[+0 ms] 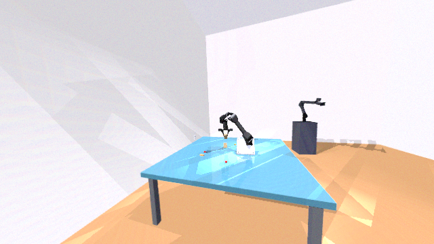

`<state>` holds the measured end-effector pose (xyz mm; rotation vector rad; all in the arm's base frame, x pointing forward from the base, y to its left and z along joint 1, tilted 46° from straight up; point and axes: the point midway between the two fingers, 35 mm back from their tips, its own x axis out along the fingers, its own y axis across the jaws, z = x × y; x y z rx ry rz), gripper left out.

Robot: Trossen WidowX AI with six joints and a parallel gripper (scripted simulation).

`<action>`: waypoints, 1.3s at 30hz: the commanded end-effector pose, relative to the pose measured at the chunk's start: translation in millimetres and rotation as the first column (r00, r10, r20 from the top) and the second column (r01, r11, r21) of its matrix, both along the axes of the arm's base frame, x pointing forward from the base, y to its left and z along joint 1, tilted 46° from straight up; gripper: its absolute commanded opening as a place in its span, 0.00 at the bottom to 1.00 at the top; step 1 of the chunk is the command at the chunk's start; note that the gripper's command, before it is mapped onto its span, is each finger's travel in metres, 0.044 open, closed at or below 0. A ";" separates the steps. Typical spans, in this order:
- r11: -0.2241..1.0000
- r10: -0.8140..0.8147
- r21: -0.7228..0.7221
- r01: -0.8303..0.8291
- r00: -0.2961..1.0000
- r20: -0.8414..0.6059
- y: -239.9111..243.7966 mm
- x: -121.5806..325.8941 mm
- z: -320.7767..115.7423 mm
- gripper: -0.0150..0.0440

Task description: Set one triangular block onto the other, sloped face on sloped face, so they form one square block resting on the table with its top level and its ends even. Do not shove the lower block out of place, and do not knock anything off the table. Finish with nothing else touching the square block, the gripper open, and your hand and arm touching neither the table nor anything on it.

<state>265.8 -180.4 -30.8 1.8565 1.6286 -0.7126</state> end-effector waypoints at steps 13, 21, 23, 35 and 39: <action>1.000 0.005 -0.009 -0.005 1.000 0.007 -51.5 7.3 -27.9 0.25; 1.000 0.006 -0.008 -0.005 1.000 0.007 -70.6 8.4 -42.4 0.25; 1.000 0.006 -0.008 -0.006 1.000 0.008 -74.6 8.4 -45.7 0.25; 1.000 0.005 -0.008 -0.005 1.000 0.008 -52.2 14.6 -58.8 0.25; 1.000 0.005 -0.007 -0.005 1.000 0.008 -38.8 16.7 -64.6 0.25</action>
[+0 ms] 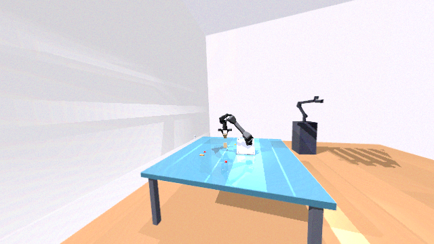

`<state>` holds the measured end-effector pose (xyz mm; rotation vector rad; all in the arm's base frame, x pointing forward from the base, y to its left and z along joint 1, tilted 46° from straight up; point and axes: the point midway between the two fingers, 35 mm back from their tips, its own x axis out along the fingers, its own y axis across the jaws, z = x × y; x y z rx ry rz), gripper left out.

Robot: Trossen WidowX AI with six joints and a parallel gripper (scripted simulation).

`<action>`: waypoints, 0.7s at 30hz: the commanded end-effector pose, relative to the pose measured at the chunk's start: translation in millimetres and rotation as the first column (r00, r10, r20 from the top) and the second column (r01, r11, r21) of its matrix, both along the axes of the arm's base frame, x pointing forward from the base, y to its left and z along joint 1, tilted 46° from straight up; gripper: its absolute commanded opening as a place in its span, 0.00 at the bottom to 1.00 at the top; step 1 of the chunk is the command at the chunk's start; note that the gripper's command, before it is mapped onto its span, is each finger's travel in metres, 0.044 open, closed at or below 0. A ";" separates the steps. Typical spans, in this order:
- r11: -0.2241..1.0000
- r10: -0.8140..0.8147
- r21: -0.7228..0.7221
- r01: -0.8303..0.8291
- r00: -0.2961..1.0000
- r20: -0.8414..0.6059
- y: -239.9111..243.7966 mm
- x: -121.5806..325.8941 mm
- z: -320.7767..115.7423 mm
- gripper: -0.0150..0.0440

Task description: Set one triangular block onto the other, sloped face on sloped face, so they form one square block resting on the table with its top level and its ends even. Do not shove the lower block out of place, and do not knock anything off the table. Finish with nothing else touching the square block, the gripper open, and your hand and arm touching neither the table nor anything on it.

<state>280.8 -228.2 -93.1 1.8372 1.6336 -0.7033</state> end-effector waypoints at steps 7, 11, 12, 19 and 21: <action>1.000 -0.011 0.002 0.011 1.000 0.002 33.4 3.3 -11.7 0.25; 1.000 -0.010 0.003 0.010 1.000 0.002 45.3 2.9 -15.6 0.25; 1.000 -0.010 0.003 0.010 1.000 0.002 45.9 2.9 -15.8 0.25; 1.000 -0.011 0.004 0.010 1.000 0.002 67.3 4.4 -23.9 0.25; 1.000 -0.010 0.005 0.010 1.000 0.002 74.0 3.4 -25.2 0.25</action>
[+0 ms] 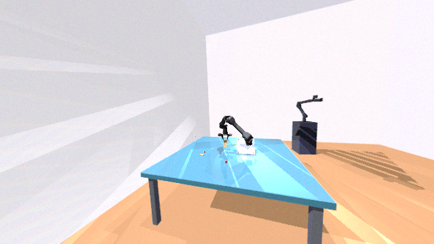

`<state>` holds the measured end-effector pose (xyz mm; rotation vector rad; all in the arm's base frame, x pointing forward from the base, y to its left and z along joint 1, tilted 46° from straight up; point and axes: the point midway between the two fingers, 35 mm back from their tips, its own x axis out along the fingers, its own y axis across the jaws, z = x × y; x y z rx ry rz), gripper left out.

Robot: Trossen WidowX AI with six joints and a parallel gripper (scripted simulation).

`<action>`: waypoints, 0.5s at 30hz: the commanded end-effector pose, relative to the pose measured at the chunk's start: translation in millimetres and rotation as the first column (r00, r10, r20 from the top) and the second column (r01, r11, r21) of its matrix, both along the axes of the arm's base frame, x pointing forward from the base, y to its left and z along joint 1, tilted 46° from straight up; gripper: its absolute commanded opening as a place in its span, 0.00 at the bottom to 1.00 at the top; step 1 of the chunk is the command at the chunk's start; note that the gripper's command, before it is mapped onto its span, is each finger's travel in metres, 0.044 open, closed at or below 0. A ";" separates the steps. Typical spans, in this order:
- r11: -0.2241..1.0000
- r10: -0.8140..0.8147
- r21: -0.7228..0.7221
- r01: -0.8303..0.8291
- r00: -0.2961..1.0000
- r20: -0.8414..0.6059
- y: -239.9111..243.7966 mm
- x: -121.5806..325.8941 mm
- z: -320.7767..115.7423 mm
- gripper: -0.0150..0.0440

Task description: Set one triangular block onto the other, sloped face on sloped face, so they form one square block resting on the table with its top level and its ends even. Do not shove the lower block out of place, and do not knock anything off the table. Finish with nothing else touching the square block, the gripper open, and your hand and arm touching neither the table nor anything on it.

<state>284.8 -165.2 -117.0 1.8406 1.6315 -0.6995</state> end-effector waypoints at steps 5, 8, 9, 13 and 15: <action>1.000 -0.008 -0.002 0.008 1.000 0.000 12.1 -0.5 -1.6 0.25; 1.000 -0.009 -0.002 0.009 1.000 0.000 12.0 -0.7 -2.0 0.25; 1.000 -0.009 -0.001 0.009 1.000 -0.001 12.1 -0.8 -2.1 0.25; 1.000 -0.009 -0.001 0.009 1.000 -0.002 12.2 -1.0 -2.3 0.25; 1.000 -0.009 -0.001 0.009 1.000 -0.002 12.2 -1.0 -2.3 0.25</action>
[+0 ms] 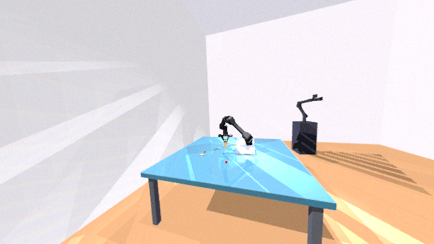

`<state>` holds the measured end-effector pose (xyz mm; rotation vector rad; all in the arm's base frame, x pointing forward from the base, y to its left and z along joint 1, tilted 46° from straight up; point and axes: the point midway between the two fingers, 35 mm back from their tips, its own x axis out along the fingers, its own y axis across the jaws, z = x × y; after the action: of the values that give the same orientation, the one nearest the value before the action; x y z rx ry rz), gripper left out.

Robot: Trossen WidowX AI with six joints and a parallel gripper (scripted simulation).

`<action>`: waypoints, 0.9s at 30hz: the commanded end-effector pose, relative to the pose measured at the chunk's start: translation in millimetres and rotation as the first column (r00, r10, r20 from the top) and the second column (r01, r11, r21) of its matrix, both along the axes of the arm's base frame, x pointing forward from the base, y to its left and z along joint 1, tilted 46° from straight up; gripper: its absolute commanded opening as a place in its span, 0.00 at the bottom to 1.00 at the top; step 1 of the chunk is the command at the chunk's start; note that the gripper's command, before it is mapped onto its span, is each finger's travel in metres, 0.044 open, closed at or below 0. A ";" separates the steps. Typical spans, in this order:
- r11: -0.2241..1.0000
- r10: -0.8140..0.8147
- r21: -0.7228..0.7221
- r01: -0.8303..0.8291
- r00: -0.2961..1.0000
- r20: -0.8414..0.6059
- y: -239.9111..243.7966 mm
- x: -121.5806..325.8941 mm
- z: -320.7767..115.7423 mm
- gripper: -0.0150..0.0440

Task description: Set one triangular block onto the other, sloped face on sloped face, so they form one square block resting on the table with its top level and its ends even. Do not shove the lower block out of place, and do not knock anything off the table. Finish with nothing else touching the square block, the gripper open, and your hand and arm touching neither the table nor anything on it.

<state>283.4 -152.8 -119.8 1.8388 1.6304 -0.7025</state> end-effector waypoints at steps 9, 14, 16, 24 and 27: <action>1.000 -0.015 0.003 0.015 1.000 -0.001 -0.5 0.8 0.8 0.25; 1.000 -0.016 0.003 0.016 1.000 -0.001 -0.6 0.9 0.9 0.25; 1.000 -0.018 0.003 0.018 1.000 -0.001 -0.6 0.9 1.0 0.25; 1.000 -0.019 0.004 0.019 1.000 -0.002 -0.7 1.2 0.2 0.25; 1.000 -0.019 0.004 0.019 1.000 -0.002 0.7 1.5 -0.4 0.25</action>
<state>284.1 -153.3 -119.9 1.8495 1.6217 -0.7071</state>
